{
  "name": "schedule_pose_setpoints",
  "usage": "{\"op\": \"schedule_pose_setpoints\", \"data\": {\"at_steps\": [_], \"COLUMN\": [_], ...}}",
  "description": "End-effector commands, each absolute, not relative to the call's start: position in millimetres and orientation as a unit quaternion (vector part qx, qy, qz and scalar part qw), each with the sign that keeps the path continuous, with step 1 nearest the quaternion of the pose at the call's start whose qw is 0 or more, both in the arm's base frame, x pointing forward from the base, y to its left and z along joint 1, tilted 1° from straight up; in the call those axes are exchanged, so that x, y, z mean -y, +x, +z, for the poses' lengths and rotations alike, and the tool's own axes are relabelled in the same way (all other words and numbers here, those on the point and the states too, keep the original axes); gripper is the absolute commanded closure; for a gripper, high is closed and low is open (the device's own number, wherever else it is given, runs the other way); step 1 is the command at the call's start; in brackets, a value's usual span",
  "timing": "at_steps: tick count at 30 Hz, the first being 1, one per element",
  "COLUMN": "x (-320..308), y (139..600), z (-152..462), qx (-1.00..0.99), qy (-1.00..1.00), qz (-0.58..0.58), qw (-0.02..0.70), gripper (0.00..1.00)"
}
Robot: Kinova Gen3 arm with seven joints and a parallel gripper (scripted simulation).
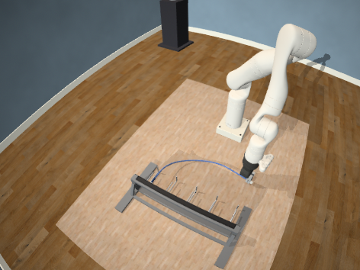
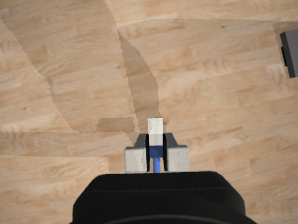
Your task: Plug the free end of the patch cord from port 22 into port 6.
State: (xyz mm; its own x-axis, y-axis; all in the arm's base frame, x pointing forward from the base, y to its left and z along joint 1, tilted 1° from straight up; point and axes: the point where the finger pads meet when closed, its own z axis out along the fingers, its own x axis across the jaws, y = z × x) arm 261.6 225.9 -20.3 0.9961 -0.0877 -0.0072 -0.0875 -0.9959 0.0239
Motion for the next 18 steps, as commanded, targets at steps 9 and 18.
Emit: {"op": "schedule_pose_setpoints", "data": {"at_steps": [9,18], "x": [-228.6,-228.9], "y": [262.2,262.2], "z": [-2.1,10.8], "qx": [0.042,0.042], "qy": [0.999,0.999], "qz": [-0.002,-0.002], "qw": [0.009,0.009], "gripper": [1.0,1.0]}}
